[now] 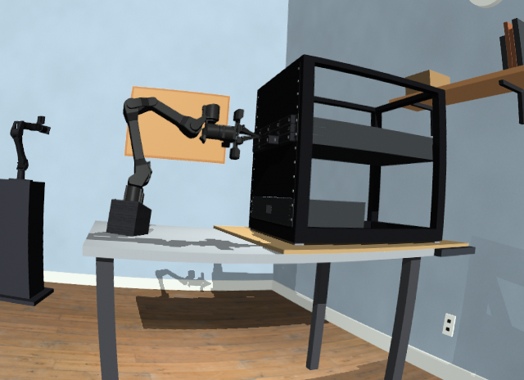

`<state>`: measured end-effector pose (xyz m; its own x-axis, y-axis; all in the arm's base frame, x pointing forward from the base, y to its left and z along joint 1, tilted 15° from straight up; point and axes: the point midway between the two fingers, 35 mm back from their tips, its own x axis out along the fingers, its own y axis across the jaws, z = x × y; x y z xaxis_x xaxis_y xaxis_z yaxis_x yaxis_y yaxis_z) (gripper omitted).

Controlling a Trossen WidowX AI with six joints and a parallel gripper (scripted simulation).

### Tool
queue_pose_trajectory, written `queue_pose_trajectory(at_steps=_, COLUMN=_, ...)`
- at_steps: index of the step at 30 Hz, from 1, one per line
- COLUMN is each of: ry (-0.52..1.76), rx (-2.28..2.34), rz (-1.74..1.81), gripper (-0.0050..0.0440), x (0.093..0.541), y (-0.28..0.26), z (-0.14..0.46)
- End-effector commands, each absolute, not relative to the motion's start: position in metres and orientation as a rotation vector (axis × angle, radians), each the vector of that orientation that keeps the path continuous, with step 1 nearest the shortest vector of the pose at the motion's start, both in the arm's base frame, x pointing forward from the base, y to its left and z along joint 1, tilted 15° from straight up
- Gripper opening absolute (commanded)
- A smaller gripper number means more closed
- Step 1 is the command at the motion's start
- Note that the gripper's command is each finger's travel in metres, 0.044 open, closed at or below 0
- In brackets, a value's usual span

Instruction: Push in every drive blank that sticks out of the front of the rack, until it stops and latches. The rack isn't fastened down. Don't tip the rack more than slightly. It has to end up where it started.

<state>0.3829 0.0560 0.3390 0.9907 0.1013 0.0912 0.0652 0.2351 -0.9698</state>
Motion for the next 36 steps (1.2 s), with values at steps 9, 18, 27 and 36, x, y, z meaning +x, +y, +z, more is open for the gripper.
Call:
queue_pose_trajectory(at_steps=9, ry=-0.168, rx=-1.329, rz=0.007, gripper=-0.0050, x=0.3873, y=0.0557, z=0.3515)
queue_pose_trajectory(at_steps=18, ry=-0.168, rx=-1.329, rz=0.007, gripper=-0.0050, x=0.3932, y=0.0563, z=0.3523)
queue_pose_trajectory(at_steps=27, ry=-0.168, rx=-1.329, rz=0.007, gripper=-0.0050, x=0.3932, y=0.0563, z=0.3523)
queue_pose_trajectory(at_steps=36, ry=-0.168, rx=-1.329, rz=0.007, gripper=-0.0050, x=0.3932, y=0.0563, z=0.3523)
